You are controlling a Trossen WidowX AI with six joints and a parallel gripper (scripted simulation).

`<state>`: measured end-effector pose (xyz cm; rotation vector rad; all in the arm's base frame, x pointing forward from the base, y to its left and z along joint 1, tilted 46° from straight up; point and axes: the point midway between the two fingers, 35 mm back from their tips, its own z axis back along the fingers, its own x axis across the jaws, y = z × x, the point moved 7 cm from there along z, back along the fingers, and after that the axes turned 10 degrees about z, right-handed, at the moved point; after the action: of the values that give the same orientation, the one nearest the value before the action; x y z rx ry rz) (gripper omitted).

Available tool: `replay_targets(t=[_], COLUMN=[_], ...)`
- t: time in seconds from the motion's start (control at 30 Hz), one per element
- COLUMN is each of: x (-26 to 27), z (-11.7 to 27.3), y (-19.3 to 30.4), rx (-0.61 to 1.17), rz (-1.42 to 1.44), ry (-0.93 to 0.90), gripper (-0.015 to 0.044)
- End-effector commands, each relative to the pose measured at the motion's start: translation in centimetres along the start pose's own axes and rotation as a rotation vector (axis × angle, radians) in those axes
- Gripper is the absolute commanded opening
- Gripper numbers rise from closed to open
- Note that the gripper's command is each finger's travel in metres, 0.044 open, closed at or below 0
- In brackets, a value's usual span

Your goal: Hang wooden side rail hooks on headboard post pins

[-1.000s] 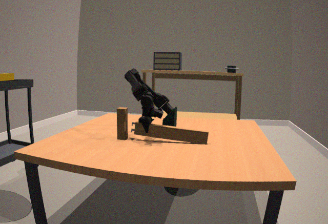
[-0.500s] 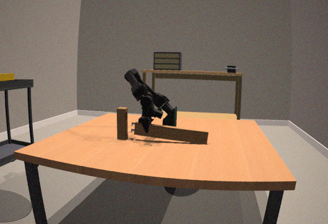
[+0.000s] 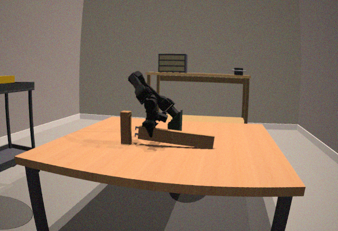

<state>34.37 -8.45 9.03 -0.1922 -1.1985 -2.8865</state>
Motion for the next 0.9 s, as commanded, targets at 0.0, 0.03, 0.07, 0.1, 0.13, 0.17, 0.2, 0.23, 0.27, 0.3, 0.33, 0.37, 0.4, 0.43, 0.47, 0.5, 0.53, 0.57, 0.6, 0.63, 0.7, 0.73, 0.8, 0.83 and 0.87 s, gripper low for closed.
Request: replay_targets(t=[0.0,0.03,0.07,0.1,0.13,0.17,0.2,0.23,0.27,0.3,0.33,0.37,0.4,0.43,0.47,0.5,0.53,0.57,0.6,0.63,0.7,0.73,0.8,0.83,0.87], x=[-0.24,-0.23,-0.22,-0.21,-0.19,-0.18,-0.17,-0.15,-0.14,-0.13,-0.12,-0.10,-0.09,-0.08,-0.06,-0.05,-0.04,-0.02,-0.01,0.00,0.02,0.02,0.01,0.00,0.00], z=[0.26,0.25,0.25,0.24,0.24,0.24,0.23,0.23,0.23,0.23,0.23,0.22,0.22,0.21,0.21,0.20,0.20,0.20,0.20,0.20,0.21,0.21,0.21,0.21,0.21], y=[0.12,0.12,0.13,0.14,0.15,0.16,0.17,0.18,0.18,0.19,0.20,0.21,0.22,0.23,0.24,0.25,0.25,0.26,0.27,0.28,0.30,0.31,0.33,0.35,0.36], rx=[-0.001,-0.001,-0.001,-0.001,-0.001,-0.001,-0.001,-0.001,-0.001,-0.001,-0.001,-0.001,-0.001,-0.001,-0.001,-0.001,-0.001,-0.001,-0.001,-0.001,-0.001,-0.001,-0.001,-0.001,-0.001], rz=[-0.002,-0.002,-0.002,-0.002,-0.002,-0.002,-0.002,-0.002,-0.002,-0.002,-0.002,-0.002,-0.002,-0.002,-0.002,-0.002,-0.002,-0.002,-0.002,-0.002,-0.002,-0.002,-0.002,-0.002,-0.002], ry=[0.010,0.010,0.010,0.010,0.010,0.010,0.010,0.010,0.010,0.010,0.010,0.010,0.010,0.010,0.010,0.010,0.010,0.010,0.010,0.010,0.010,0.010,0.010,0.010,0.010], gripper=[0.0000,0.0000,0.0000,0.0000,0.0000,0.0000,0.0000,0.0000,0.0000,0.0000,0.0000,0.0000,0.0000,0.0000,0.0000,0.0000,0.0000,0.0000,0.0000,0.0000,0.0000,0.0000,0.0000,0.0000,0.0000])
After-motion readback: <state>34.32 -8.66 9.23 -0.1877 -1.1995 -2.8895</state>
